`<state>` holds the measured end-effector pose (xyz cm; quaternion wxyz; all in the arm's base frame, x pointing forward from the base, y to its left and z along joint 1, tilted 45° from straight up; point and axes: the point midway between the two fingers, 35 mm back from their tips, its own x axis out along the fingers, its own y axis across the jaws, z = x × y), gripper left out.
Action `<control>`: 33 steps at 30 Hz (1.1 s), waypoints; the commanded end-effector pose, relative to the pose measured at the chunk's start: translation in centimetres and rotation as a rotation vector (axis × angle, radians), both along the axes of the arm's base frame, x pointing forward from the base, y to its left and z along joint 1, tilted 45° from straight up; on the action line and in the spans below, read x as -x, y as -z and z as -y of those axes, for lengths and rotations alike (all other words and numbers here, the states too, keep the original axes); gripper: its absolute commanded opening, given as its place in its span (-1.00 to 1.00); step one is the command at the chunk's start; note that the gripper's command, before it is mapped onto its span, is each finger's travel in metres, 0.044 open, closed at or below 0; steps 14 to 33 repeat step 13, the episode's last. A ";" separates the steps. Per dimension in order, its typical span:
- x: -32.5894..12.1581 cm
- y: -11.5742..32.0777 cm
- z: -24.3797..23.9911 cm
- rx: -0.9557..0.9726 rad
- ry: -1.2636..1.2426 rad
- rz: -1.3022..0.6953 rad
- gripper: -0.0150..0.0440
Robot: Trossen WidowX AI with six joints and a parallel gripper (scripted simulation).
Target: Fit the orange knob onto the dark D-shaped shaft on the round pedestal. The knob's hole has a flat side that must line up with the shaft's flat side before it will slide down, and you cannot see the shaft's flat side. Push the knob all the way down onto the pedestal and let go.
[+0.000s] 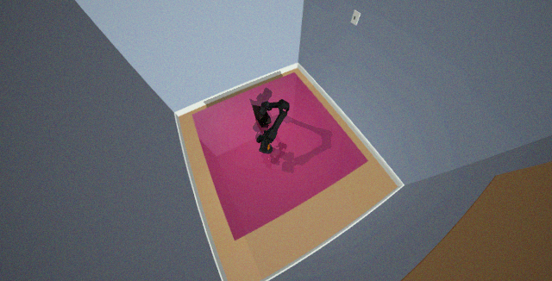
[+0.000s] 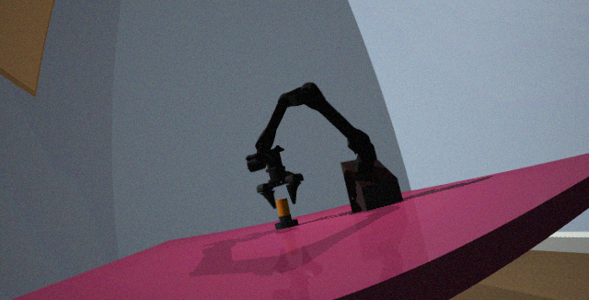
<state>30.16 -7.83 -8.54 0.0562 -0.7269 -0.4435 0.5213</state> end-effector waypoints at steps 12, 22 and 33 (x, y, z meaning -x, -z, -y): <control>0.1 -4.8 5.6 0.021 0.011 0.026 1.00; 0.1 -4.8 5.6 0.021 0.011 0.026 1.00; 0.1 -4.8 5.6 0.021 0.011 0.026 1.00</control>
